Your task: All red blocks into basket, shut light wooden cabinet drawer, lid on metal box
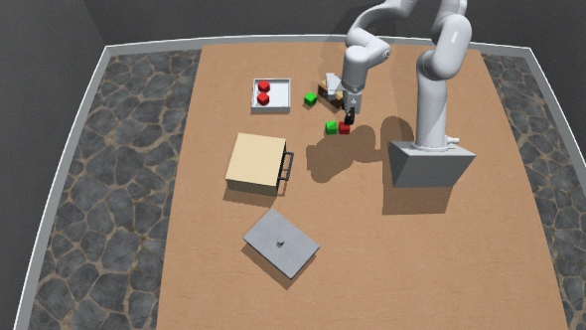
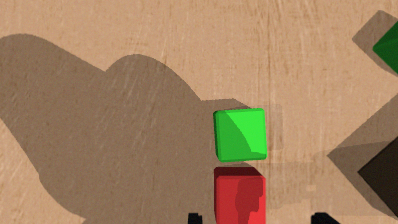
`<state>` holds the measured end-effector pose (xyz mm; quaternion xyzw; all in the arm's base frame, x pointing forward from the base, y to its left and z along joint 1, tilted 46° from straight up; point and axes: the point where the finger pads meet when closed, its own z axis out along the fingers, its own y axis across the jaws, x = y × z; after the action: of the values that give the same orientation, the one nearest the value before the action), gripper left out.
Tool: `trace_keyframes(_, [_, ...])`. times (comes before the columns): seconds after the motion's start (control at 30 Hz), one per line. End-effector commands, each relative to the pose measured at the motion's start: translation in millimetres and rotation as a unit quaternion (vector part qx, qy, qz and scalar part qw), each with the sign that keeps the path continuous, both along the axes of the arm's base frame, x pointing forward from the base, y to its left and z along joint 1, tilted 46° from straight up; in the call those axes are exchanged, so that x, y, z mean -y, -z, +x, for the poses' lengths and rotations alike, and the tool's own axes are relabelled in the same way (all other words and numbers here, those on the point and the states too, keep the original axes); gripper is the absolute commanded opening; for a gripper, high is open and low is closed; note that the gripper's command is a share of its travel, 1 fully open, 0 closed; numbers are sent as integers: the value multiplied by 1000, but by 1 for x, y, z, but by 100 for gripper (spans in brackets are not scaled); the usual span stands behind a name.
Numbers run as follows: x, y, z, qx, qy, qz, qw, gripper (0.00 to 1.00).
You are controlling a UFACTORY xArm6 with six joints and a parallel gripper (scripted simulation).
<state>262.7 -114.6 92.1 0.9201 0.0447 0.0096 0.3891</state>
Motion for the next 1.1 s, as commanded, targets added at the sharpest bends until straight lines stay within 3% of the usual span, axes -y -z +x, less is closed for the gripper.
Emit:
trace_keyframes(0.0, [12, 12, 5, 2, -1, -1, 1000, 66])
trace_keyframes(1.07, [25, 25, 6, 2, -1, -1, 1000, 66])
